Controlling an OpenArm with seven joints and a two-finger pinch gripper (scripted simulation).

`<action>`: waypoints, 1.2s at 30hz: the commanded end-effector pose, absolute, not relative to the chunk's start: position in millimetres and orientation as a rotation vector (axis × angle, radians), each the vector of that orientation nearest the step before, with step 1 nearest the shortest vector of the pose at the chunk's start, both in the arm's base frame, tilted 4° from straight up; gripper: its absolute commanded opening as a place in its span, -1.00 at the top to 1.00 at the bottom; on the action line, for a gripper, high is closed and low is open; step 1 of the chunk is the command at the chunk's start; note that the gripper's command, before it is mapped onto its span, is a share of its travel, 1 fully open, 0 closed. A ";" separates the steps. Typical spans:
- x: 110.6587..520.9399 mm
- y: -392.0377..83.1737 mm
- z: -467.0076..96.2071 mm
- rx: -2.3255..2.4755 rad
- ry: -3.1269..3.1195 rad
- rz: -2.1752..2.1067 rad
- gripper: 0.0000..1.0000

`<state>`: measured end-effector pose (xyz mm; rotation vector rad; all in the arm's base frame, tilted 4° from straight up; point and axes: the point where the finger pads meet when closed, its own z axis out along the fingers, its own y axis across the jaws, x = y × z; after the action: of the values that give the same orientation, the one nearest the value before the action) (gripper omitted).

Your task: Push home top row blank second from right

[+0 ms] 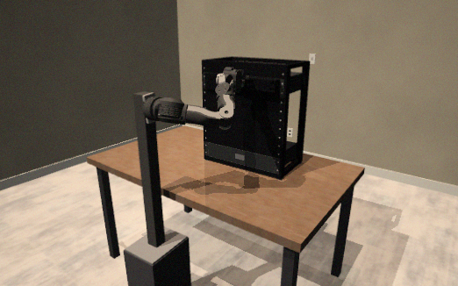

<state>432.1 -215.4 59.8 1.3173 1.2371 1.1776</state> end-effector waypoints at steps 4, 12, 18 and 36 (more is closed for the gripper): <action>438.7 -214.9 64.6 1.303 1.229 1.183 1.00; 442.5 -214.4 65.4 1.301 1.229 1.183 1.00; 443.5 -214.8 65.2 1.303 1.229 1.182 1.00; 453.4 -214.7 66.0 1.303 1.230 1.182 1.00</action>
<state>453.1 -215.5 59.6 1.3240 1.2429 1.1704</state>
